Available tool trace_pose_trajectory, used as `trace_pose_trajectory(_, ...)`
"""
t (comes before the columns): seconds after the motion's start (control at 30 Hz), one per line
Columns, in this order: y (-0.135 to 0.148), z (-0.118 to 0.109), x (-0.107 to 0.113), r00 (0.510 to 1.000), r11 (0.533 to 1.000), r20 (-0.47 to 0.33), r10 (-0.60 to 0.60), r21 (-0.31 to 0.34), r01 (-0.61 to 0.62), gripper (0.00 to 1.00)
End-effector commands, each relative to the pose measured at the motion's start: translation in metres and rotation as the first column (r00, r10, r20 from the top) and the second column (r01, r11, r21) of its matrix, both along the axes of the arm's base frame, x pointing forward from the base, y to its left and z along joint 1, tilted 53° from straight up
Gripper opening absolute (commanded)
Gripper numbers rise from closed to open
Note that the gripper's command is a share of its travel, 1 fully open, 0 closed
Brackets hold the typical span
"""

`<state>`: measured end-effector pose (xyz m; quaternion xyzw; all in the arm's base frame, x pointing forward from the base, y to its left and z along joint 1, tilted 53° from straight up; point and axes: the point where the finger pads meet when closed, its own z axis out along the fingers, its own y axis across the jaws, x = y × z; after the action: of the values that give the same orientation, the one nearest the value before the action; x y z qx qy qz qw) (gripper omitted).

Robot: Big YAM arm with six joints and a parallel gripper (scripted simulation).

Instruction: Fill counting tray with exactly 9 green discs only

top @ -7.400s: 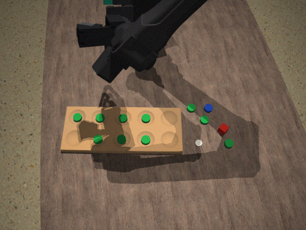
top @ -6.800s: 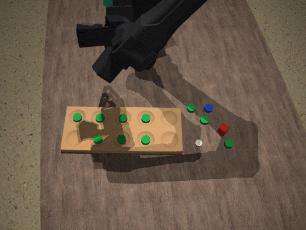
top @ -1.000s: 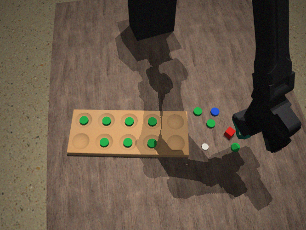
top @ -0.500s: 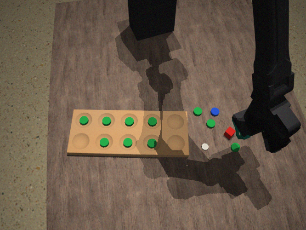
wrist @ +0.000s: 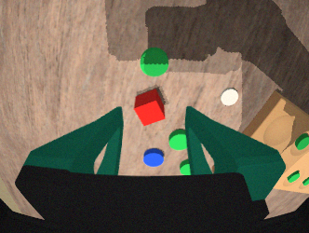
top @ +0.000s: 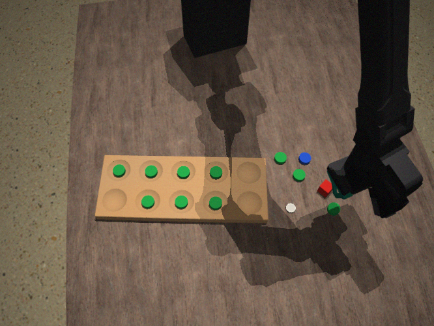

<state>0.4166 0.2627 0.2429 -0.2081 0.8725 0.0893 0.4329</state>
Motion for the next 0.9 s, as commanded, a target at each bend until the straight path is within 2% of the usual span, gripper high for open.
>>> trace_pose_trajectory(0.0,0.005,0.017,0.014,0.999,1.0,0.035,-0.001,0.019,0.0,0.44)
trace_pose_trajectory(0.87,0.015,-0.008,0.041,0.999,1.0,0.032,-0.001,0.016,0.001,0.44)
